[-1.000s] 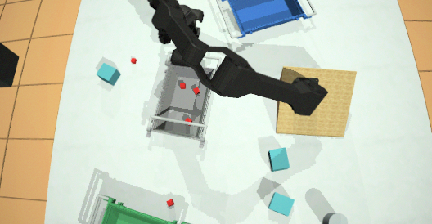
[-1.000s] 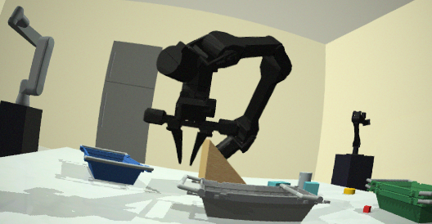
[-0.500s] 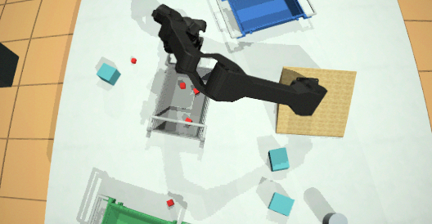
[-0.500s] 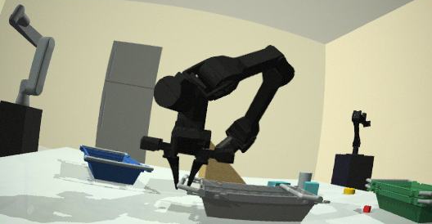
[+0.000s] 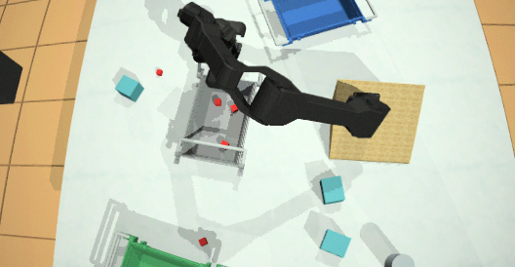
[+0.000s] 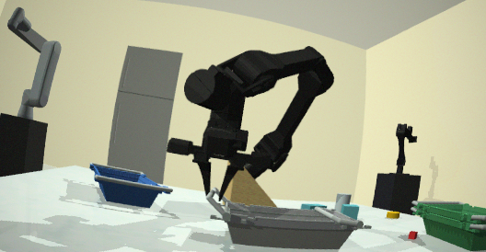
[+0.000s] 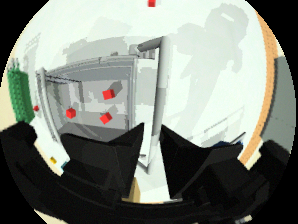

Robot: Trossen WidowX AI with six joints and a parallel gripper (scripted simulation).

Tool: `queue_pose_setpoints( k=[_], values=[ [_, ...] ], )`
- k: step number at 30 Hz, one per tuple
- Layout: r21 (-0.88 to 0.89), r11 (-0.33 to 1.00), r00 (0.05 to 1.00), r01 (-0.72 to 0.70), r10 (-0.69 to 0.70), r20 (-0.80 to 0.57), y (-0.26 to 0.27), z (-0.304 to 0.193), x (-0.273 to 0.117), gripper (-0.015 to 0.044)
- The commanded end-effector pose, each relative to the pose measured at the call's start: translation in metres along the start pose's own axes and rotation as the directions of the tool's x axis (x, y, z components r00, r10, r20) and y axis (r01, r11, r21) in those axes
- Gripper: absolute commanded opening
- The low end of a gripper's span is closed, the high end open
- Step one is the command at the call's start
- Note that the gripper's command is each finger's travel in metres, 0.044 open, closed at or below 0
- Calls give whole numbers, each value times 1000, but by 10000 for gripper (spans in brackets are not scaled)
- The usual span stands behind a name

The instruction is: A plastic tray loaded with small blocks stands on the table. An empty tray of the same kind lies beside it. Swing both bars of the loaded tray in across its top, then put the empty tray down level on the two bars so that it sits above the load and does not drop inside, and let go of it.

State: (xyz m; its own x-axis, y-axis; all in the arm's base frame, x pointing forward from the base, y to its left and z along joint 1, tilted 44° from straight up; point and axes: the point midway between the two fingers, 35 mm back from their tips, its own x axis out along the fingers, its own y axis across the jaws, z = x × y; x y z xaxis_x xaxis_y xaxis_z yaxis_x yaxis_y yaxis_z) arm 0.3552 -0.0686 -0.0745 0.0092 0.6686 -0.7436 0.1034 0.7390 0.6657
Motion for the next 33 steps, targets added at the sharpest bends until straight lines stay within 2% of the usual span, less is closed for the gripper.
queue_pose_setpoints(
  k=[1,9,17,27,33],
  values=[
    [-15,1000,1000,-19,20,5,19,3,-3,88],
    [-15,1000,1000,-20,20,5,36,3,-2,88],
    [-15,1000,1000,-22,22,5,62,3,18,88],
    [-15,1000,1000,-20,20,5,54,3,-26,88],
    [-4,1000,1000,-27,27,4,54,3,-18,88]
  ],
)
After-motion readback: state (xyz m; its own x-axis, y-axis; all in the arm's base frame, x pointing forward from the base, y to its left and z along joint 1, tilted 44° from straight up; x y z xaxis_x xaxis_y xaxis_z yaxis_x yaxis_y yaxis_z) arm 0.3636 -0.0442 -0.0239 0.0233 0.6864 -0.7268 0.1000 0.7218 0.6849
